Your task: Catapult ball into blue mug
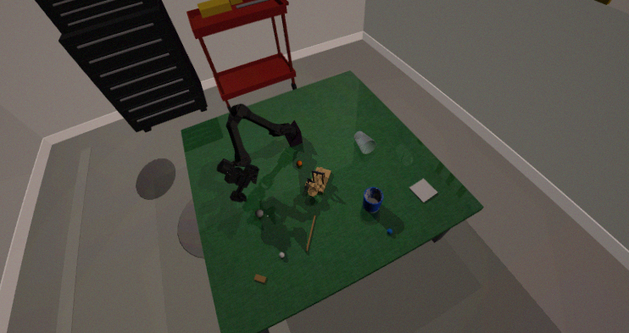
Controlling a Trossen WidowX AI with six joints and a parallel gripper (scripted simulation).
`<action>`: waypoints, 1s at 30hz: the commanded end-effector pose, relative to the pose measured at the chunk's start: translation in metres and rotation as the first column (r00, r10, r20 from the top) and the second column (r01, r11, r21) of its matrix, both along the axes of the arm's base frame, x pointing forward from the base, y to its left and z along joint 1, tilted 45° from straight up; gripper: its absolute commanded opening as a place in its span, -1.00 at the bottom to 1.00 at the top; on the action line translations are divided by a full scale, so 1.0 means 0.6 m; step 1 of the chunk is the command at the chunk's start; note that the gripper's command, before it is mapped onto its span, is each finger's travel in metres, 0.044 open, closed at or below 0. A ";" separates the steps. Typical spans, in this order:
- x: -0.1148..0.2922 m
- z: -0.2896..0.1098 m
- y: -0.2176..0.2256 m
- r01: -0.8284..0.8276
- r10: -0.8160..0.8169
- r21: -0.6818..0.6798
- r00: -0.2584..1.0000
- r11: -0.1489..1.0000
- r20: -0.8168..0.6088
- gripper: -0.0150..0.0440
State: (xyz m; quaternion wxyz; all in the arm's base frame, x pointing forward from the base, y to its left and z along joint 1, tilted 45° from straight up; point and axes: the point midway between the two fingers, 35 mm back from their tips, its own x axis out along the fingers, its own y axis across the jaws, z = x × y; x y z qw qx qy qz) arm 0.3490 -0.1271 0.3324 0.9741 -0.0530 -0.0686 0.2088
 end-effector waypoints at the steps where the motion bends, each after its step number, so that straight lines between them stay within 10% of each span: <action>1: 0.026 -0.016 -0.001 0.020 -0.020 0.011 0.999 1.000 -0.028 1.00; 30: 0.158 -0.147 0.074 0.067 -0.086 -0.074 0.955 0.995 -0.283 1.00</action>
